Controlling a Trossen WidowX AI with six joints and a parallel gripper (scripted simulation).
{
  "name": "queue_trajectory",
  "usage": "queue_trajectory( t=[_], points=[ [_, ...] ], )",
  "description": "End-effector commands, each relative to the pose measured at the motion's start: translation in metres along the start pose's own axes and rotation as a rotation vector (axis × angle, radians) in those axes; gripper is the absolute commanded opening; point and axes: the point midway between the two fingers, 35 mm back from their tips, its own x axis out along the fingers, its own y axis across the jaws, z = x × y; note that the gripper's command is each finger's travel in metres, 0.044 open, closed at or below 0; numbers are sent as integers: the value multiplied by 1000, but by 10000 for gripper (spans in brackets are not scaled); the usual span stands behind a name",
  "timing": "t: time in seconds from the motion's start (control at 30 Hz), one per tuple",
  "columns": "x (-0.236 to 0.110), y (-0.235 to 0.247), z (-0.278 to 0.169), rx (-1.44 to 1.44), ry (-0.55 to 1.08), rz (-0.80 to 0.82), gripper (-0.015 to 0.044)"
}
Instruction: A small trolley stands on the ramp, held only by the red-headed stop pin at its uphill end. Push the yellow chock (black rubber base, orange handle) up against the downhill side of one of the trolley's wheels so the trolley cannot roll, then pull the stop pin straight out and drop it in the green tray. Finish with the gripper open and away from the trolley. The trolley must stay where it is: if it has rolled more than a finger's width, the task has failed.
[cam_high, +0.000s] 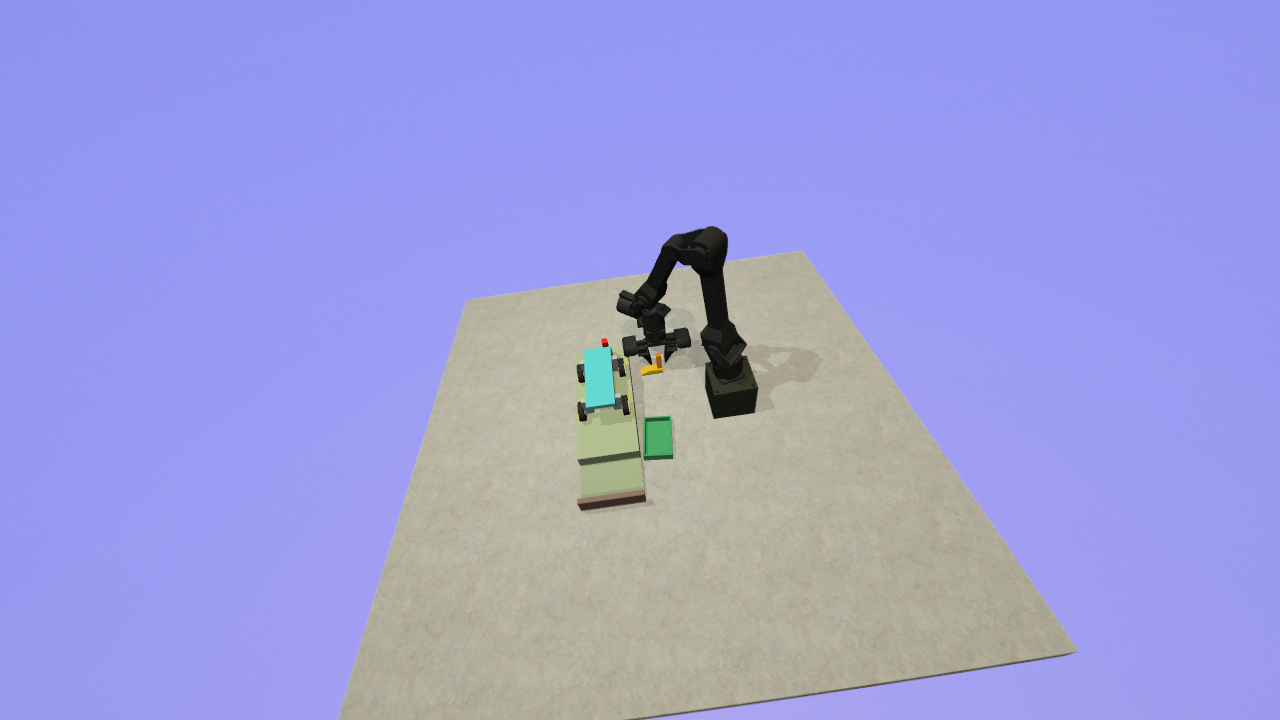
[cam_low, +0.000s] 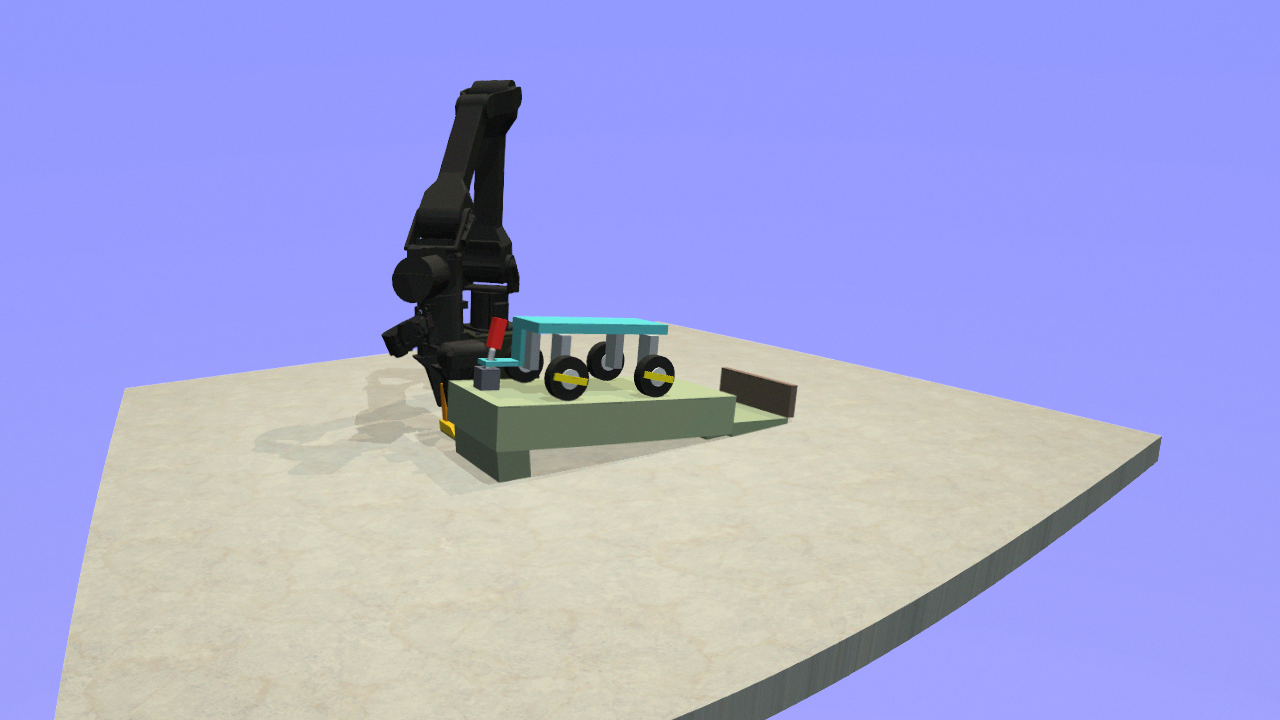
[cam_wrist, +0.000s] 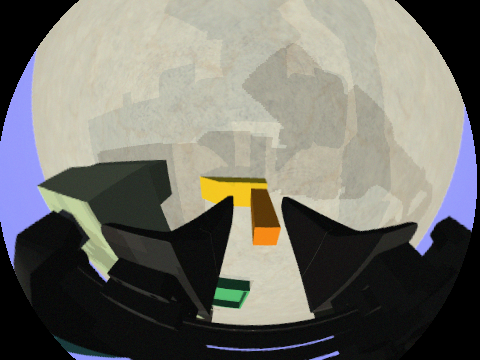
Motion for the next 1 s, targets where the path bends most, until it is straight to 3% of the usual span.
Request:
queue_trajectory(
  t=[0.0,0.07,0.23,0.47,0.97],
  points=[
    [5,-2,-3,6,8,-3,190],
    [5,-2,-3,6,8,-3,190],
    [2,-1,0,0,1,-1,59],
    [1,-1,0,0,1,-1,0],
    [-47,-5,-3,6,7,-3,0]
  ],
)
